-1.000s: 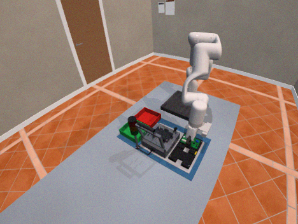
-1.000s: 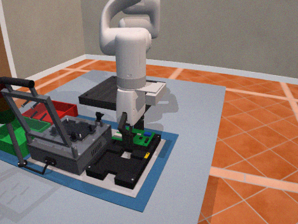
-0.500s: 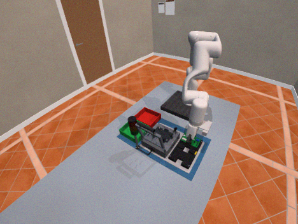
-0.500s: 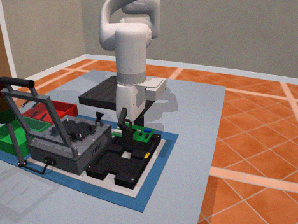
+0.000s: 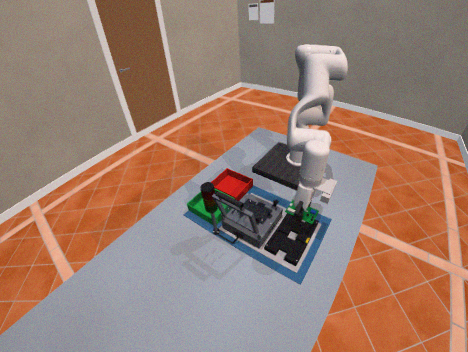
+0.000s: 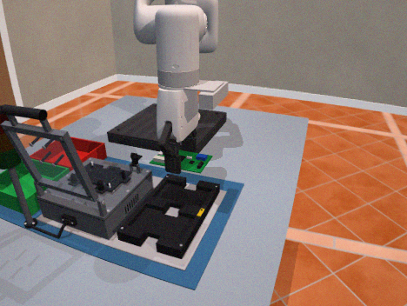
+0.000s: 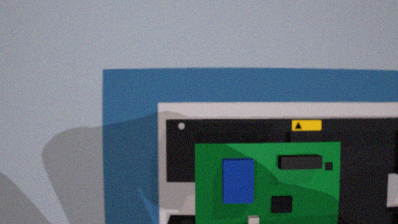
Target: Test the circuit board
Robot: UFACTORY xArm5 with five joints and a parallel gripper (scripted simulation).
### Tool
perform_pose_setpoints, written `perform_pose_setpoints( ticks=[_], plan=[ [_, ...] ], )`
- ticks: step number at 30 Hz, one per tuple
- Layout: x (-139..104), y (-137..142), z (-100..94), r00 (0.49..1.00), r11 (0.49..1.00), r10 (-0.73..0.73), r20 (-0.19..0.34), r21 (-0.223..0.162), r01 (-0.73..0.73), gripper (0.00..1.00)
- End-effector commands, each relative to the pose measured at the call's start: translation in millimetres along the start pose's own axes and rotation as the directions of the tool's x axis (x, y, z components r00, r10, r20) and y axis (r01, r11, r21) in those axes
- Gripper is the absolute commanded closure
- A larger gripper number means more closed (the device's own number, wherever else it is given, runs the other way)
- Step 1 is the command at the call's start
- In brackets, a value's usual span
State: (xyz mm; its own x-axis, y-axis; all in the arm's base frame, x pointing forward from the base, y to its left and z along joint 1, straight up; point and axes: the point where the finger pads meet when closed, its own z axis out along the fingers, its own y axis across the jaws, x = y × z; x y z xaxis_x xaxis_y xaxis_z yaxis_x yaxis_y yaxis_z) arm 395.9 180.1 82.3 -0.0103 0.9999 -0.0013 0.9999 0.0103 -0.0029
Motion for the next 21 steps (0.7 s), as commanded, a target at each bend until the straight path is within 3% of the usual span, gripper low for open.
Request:
perform_pose_setpoints(
  ticks=[1, 21],
  plan=[
    [0.3, 0.8, -8.9, 1.0, 1.0, 0.0, -0.001, -0.002, 0.0, 0.21],
    [0.3, 0.8, -8.9, 1.0, 1.0, -0.02, -0.001, -0.002, 0.02, 0.21]
  ],
)
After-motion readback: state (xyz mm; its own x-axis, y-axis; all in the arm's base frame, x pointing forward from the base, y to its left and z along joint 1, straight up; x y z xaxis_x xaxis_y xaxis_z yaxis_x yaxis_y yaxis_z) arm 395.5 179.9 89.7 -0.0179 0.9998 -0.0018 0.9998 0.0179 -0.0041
